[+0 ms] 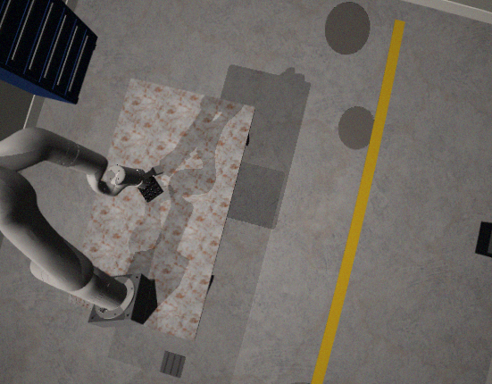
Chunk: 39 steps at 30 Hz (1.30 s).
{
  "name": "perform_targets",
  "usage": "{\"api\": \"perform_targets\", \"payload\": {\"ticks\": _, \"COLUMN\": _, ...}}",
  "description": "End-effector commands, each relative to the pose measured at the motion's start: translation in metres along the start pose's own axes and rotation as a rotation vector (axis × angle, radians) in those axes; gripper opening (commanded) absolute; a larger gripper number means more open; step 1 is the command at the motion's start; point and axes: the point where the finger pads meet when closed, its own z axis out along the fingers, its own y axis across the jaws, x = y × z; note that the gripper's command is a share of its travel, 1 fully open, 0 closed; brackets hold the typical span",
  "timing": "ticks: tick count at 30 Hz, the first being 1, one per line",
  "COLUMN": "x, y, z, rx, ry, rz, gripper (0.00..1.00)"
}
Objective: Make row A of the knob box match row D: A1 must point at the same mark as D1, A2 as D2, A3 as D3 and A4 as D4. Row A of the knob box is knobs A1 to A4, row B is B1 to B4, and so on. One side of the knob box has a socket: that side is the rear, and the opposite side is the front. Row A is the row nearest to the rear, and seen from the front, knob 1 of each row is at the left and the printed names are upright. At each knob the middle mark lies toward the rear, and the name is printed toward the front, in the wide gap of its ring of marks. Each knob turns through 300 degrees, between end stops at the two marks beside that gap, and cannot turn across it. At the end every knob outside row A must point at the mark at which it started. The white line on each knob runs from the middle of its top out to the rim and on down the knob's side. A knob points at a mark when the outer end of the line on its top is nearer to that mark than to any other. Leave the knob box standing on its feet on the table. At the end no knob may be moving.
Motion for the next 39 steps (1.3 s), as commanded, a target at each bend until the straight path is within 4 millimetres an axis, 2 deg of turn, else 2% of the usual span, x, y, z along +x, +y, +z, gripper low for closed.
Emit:
{"api": "perform_targets", "payload": {"ticks": 1, "x": 0.0004, "y": -0.0004, "z": -0.0003, "rx": 0.003, "ry": 0.007, "rz": -0.026, "gripper": 0.08}}
{"api": "perform_targets", "payload": {"ticks": 22, "x": 0.0004, "y": -0.0004, "z": -0.0003, "rx": 0.003, "ry": 0.007, "rz": -0.037, "gripper": 0.08}}
{"api": "perform_targets", "payload": {"ticks": 23, "x": 0.0004, "y": -0.0004, "z": -0.0003, "rx": 0.003, "ry": 0.007, "rz": -0.037, "gripper": 0.19}}
{"api": "perform_targets", "payload": {"ticks": 39, "x": 0.0004, "y": -0.0004, "z": -0.0003, "rx": 0.003, "ry": 0.007, "rz": -0.037, "gripper": 0.19}}
